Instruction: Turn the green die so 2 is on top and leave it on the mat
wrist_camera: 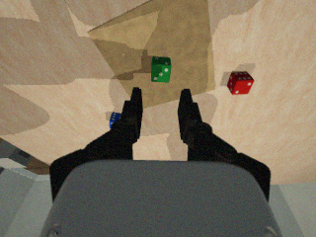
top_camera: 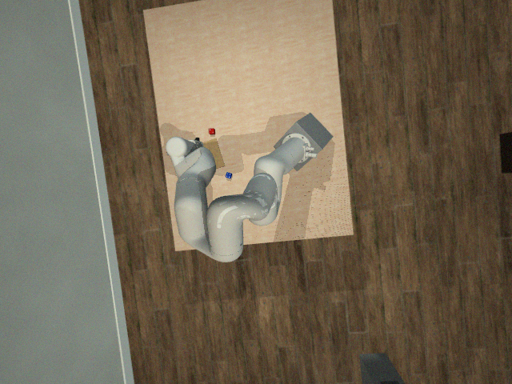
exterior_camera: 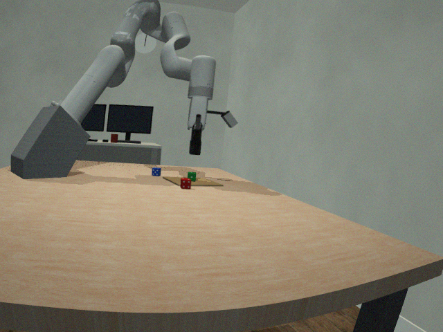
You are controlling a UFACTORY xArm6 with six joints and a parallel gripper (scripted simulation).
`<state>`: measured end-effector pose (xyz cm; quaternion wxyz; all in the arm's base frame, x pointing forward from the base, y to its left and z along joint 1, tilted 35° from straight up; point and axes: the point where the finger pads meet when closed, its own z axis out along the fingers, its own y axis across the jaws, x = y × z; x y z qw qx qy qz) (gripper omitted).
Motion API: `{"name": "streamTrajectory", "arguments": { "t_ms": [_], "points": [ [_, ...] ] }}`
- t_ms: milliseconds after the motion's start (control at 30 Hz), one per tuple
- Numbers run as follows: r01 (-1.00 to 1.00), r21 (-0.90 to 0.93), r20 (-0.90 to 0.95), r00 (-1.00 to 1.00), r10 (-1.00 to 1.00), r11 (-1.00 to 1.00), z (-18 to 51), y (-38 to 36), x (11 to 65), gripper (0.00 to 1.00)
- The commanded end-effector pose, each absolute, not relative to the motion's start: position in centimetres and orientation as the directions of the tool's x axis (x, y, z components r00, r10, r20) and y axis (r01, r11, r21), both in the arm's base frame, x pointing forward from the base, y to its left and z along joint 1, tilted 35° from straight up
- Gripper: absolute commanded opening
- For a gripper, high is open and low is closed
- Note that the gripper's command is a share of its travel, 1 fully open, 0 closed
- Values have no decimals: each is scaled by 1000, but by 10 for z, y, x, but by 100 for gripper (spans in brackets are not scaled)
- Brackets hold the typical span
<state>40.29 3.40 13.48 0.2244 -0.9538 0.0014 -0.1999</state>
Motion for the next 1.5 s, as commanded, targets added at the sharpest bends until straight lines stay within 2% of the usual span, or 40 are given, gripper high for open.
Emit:
{"name": "streamTrajectory", "arguments": {
  "t_ms": [0, 1467],
  "points": [
    [88, -428, 383, 919, -93, -899, 132, 35, 405, 42],
    [88, -428, 383, 919, -93, -899, 96, 54, 422, 42]
  ]
}}
